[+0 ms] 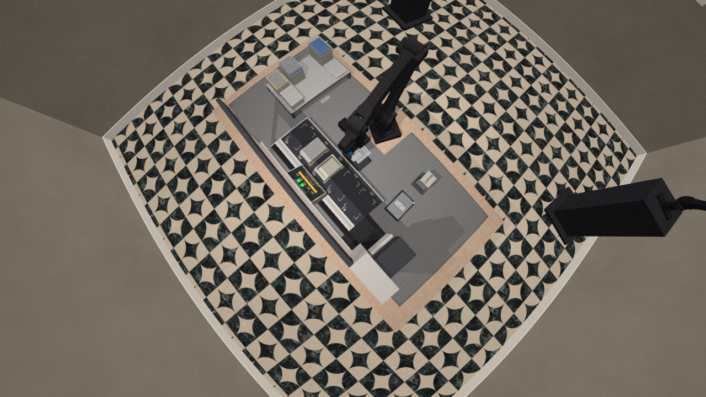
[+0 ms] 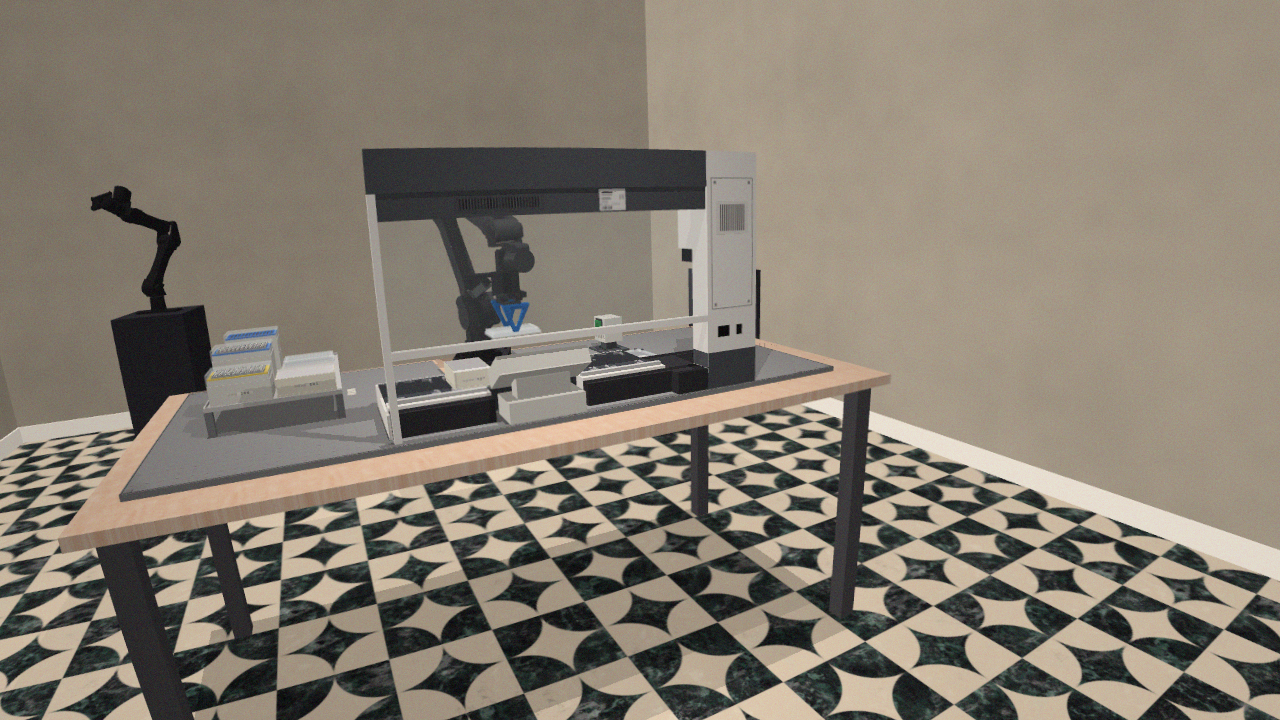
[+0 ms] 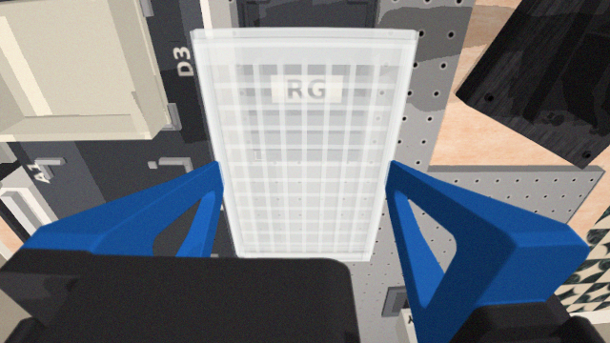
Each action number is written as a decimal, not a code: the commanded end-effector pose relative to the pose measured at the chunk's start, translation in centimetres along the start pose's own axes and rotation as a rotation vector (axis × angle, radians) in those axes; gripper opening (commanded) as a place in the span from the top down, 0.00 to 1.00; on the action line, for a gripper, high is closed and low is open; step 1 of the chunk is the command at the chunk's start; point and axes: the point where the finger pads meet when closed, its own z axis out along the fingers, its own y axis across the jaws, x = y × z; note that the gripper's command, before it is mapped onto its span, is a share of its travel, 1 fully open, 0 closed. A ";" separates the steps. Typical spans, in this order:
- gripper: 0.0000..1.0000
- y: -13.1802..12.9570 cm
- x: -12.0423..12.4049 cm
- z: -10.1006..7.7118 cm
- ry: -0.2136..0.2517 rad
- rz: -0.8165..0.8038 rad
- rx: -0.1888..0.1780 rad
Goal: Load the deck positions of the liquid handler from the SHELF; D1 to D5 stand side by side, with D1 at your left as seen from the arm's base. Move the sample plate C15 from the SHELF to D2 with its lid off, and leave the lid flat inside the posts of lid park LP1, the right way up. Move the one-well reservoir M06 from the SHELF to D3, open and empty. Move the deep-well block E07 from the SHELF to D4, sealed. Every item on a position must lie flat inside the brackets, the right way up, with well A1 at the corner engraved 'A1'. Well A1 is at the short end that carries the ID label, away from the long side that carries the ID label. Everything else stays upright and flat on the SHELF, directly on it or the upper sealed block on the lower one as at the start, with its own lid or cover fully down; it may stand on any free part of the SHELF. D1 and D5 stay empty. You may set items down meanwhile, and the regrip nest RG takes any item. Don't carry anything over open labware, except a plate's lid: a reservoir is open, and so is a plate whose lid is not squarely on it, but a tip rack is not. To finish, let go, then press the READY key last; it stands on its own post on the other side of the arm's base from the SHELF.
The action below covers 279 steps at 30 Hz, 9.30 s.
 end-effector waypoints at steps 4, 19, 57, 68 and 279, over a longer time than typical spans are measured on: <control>1.00 0.5 -0.3 1.0 -0.002 0.006 -0.006; 1.00 0.4 -0.3 3.2 -0.002 0.006 -0.006; 1.00 0.6 -0.3 8.7 -0.001 0.006 -0.009; 1.00 0.3 -0.3 10.4 -0.001 0.006 -0.004; 0.00 0.9 0.0 11.1 0.002 0.004 -0.029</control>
